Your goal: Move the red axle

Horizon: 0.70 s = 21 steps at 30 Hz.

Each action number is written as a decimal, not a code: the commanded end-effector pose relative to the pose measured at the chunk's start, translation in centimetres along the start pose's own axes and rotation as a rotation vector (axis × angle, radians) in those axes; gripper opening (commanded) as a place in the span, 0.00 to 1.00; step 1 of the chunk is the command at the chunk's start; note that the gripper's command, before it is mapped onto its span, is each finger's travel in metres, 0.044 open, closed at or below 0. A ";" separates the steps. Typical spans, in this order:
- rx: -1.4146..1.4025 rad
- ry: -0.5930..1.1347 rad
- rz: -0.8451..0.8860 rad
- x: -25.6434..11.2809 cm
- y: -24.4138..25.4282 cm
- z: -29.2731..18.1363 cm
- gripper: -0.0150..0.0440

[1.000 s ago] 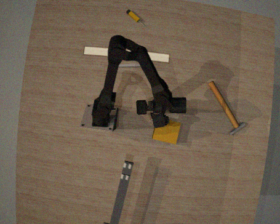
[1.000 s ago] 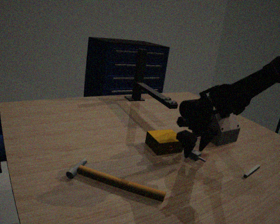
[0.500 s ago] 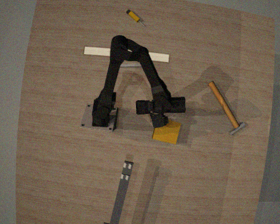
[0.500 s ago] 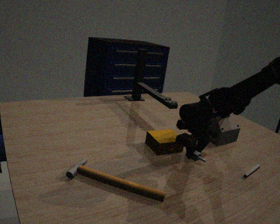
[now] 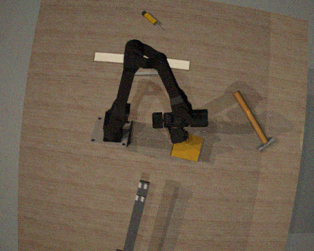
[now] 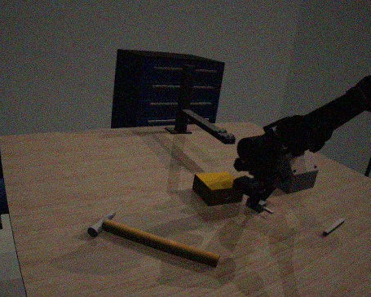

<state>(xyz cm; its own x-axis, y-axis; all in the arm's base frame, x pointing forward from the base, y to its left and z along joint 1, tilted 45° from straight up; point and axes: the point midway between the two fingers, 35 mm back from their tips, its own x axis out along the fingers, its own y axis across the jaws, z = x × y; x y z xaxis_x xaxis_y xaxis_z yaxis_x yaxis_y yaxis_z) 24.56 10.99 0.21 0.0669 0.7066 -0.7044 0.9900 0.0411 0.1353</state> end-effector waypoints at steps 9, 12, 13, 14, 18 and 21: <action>-0.004 -0.010 0.003 -5.1 0.3 0.6 0.25; -0.004 -0.008 0.003 -6.5 0.2 0.6 0.25; -0.004 -0.007 0.003 -7.0 0.2 0.7 0.25; -0.004 -0.006 0.004 -7.4 0.1 0.7 0.25; -0.004 -0.004 0.004 -8.1 0.0 0.8 0.25; -0.002 -0.004 0.004 -8.0 0.0 0.9 0.25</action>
<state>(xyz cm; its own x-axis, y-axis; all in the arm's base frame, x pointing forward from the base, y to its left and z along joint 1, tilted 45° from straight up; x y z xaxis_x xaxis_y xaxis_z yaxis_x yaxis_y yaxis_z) 24.09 4.98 4.97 0.0671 0.7079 -0.7031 0.9907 0.0365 0.1313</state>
